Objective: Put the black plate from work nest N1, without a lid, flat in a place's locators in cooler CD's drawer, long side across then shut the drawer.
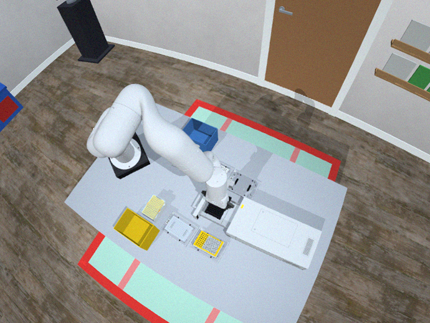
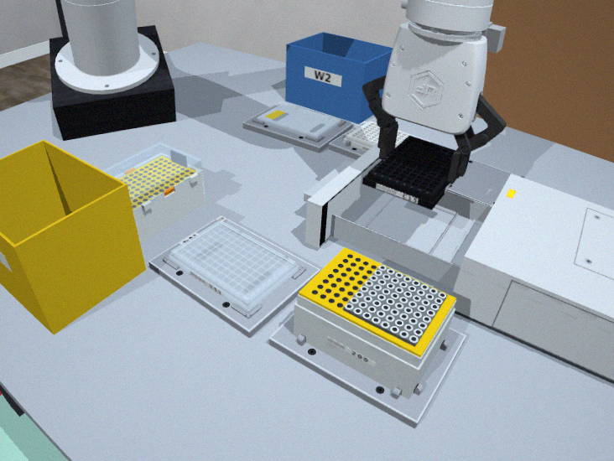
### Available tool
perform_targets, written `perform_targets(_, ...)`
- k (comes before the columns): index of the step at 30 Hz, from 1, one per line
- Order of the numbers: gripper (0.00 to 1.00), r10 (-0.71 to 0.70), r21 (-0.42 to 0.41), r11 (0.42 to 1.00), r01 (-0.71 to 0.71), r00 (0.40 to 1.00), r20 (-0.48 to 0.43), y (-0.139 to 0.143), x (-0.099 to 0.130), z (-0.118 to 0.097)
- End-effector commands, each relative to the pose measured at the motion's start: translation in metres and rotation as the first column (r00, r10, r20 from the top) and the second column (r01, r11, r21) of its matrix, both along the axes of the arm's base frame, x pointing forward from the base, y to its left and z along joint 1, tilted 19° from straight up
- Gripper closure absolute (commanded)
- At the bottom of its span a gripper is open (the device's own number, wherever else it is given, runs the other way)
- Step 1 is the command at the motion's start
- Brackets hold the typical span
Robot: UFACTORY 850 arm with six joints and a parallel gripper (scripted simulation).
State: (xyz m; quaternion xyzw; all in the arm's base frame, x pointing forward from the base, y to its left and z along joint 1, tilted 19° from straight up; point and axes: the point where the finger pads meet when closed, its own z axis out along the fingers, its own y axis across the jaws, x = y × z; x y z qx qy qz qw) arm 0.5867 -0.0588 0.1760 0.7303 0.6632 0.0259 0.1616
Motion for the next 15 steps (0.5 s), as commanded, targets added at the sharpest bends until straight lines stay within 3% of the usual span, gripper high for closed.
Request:
perform_targets(1,1.0,0.0,-0.001,1.0,0.0,1.0,0.002,-0.002,0.003,-0.008)
perform_targets(15,1.0,0.0,-0.001,1.0,0.0,1.0,0.002,-0.006,0.008,-0.027)
